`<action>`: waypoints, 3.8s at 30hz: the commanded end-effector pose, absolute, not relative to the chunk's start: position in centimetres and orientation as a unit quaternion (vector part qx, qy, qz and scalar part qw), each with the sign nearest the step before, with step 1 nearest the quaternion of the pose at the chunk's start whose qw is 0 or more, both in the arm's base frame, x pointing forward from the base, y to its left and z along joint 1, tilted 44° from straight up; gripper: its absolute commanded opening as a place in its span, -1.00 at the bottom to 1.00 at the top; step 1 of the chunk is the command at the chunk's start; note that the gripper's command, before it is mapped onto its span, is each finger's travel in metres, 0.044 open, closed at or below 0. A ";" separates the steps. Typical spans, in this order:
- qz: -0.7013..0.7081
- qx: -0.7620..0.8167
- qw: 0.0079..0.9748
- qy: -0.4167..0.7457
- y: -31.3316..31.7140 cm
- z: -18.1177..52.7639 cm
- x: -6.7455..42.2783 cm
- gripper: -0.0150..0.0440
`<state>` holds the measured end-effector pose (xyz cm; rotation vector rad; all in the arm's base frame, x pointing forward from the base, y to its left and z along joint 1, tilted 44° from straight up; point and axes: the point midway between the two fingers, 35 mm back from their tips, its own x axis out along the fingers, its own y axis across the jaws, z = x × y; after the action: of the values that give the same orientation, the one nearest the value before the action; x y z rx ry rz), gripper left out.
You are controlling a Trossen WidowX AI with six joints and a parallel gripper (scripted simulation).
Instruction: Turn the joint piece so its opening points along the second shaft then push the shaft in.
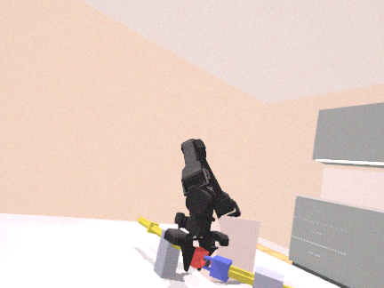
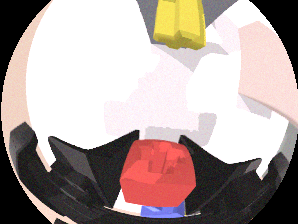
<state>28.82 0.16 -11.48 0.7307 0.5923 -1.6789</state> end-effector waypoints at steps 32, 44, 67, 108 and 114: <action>-0.715 0.311 0.572 0.253 0.2 -11.5 28.8 1.00; -0.684 0.373 0.547 0.306 1.3 -9.6 29.1 1.00; -0.600 0.234 0.617 0.453 4.5 -6.8 30.5 1.00; -0.331 -0.176 0.627 0.682 11.5 0.5 31.3 1.00; -0.368 -0.109 0.637 0.668 10.4 0.8 31.3 1.00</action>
<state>31.24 11.00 0.34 -0.3384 1.5473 -0.8008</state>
